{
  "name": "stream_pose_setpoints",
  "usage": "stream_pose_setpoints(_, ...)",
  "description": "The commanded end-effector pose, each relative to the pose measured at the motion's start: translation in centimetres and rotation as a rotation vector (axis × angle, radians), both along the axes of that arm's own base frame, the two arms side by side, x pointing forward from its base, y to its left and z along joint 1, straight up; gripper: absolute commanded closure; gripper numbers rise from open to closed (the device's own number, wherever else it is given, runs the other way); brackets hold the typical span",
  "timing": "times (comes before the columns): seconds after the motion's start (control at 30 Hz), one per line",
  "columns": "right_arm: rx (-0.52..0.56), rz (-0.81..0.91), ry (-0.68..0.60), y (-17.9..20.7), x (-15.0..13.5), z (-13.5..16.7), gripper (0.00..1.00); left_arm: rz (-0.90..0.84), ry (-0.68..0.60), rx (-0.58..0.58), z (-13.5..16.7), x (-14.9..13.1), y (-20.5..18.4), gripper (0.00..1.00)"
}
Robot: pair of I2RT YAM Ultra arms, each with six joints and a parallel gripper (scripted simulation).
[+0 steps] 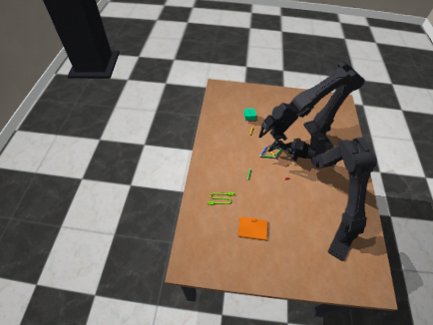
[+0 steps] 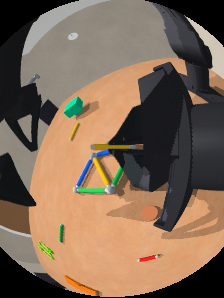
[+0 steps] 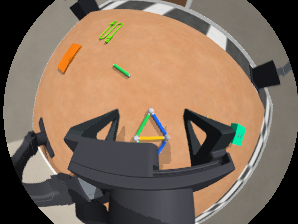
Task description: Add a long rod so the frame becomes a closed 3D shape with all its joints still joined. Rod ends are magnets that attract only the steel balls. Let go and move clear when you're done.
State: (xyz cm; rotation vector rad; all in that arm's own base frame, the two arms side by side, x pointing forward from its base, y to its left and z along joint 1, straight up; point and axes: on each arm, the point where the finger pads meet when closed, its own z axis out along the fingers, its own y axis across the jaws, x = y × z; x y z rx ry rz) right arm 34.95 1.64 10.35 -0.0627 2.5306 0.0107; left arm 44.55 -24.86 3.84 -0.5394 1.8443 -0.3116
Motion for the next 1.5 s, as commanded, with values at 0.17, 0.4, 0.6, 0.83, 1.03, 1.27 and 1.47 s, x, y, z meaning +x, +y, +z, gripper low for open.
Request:
stream_pose_setpoints(0.17,-0.001,0.001,0.12,0.0,-1.2,-0.8,0.57,0.0,-0.017,-0.013,0.8,0.3,-0.5,1.0)
stream_pose_setpoints(0.4,-0.023,0.01,0.476,-0.1,-1.5,-2.6,0.59,0.0,-0.017,-0.013,0.8,0.3,-0.5,1.0)
stream_pose_setpoints(0.6,-0.035,0.013,0.706,0.0,-0.4,-3.7,0.59,0.0,-0.017,-0.013,0.8,0.3,-0.5,1.0)
stream_pose_setpoints(0.83,-0.044,0.017,0.85,0.1,0.3,-4.7,0.59,0.0,-0.017,-0.013,0.8,0.3,-0.5,1.0)
stream_pose_setpoints(1.03,-0.052,0.019,0.947,0.1,0.8,-5.8,0.59,0.0,-0.017,-0.013,0.8,0.3,-0.5,1.0)
stream_pose_setpoints(1.27,-0.053,0.019,0.967,0.2,1.4,-6.3,0.59,0.0,-0.017,-0.013,0.8,0.3,-0.5,1.0)
stream_pose_setpoints(1.47,-0.05,0.018,0.946,0.4,1.7,-6.6,0.59,0.0,-0.017,-0.013,0.8,0.3,-0.5,1.0)
